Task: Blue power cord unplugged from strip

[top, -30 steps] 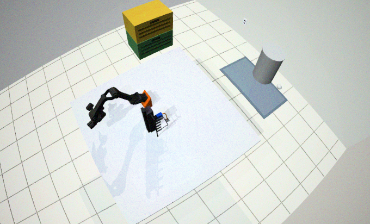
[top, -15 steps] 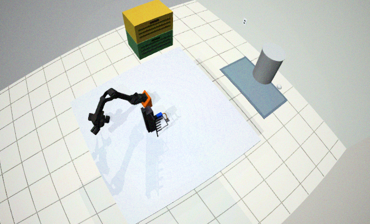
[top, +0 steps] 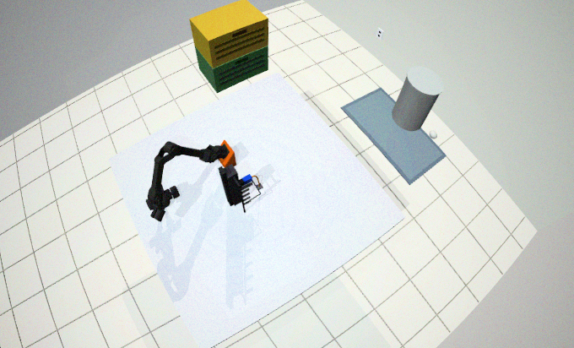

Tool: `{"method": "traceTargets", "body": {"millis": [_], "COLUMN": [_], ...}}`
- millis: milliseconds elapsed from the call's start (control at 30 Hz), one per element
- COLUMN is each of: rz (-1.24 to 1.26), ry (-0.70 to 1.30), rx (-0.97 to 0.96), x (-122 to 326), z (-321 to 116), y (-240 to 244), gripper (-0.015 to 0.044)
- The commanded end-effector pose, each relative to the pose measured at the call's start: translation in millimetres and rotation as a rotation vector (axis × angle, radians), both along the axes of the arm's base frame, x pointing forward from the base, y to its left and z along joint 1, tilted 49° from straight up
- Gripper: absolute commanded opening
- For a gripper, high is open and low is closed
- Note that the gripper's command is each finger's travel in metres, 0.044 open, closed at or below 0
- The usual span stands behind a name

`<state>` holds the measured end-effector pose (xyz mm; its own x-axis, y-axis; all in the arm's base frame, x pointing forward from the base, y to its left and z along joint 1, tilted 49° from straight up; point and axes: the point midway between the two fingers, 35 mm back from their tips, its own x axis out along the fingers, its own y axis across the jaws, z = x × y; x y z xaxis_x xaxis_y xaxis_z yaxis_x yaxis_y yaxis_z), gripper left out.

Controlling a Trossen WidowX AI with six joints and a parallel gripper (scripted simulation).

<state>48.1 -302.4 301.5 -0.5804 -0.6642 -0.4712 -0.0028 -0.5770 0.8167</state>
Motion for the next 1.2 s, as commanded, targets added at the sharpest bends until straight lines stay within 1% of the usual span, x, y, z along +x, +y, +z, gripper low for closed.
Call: {"method": "traceTargets", "body": {"millis": [0, 567, 1167], "rz": [0.143, 0.659, 1.177], "ry": [0.071, 0.345, 0.687], "rx": [0.095, 0.323, 0.447], "x": [29.4, 130.0, 224.7], "z": [-11.1, -36.2, -60.6], "y": [-3.2, 13.6, 63.1], "gripper": [0.016, 0.016, 0.016]}}
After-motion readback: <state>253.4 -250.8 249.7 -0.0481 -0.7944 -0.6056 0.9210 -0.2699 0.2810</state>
